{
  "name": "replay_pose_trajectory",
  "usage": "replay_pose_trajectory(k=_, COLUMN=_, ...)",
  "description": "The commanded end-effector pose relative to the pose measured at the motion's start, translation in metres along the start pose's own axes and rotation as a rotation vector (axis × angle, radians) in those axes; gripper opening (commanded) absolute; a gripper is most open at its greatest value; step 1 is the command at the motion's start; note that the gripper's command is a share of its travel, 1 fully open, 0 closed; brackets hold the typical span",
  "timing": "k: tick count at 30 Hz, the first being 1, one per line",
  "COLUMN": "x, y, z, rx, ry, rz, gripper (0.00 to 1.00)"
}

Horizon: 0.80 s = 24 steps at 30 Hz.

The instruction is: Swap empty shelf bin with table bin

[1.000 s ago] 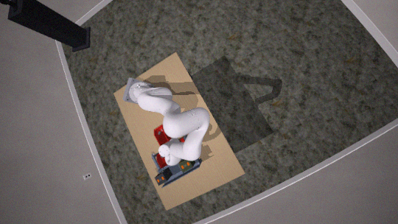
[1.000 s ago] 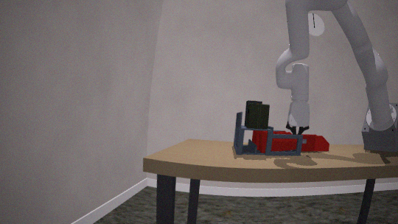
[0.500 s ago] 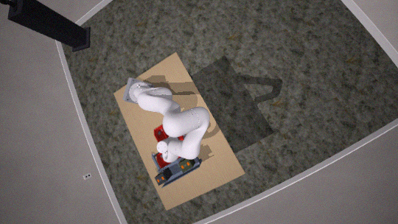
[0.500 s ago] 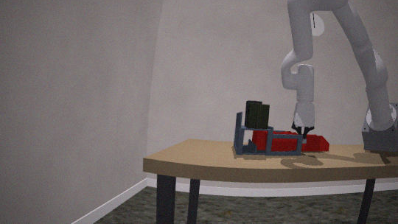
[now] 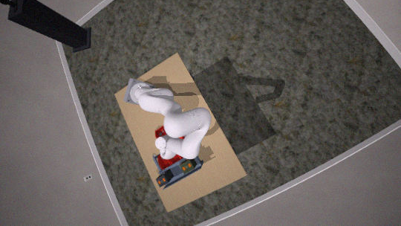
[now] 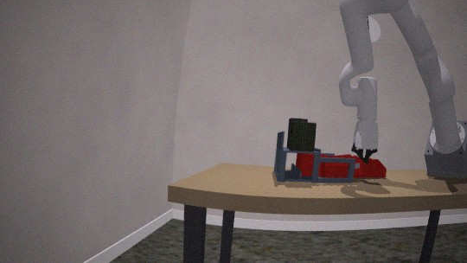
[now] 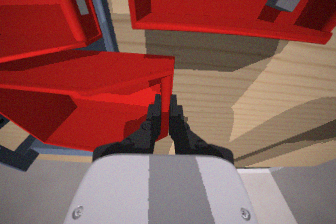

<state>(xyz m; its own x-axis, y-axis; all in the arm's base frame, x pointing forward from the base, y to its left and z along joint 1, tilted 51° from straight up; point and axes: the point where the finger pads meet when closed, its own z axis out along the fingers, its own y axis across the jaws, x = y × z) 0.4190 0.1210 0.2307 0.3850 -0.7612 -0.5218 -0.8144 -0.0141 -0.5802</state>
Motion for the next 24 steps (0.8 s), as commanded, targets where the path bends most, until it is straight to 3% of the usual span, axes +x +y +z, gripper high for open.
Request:
replay_pose_trajectory(k=1, x=0.000, y=0.011, z=0.000, rx=0.002, ry=0.000, rz=-0.001, gripper=0.00)
replay_pose_trajectory(k=24, x=0.000, y=0.064, z=0.000, rx=0.002, ry=0.000, rz=-0.001, gripper=0.00)
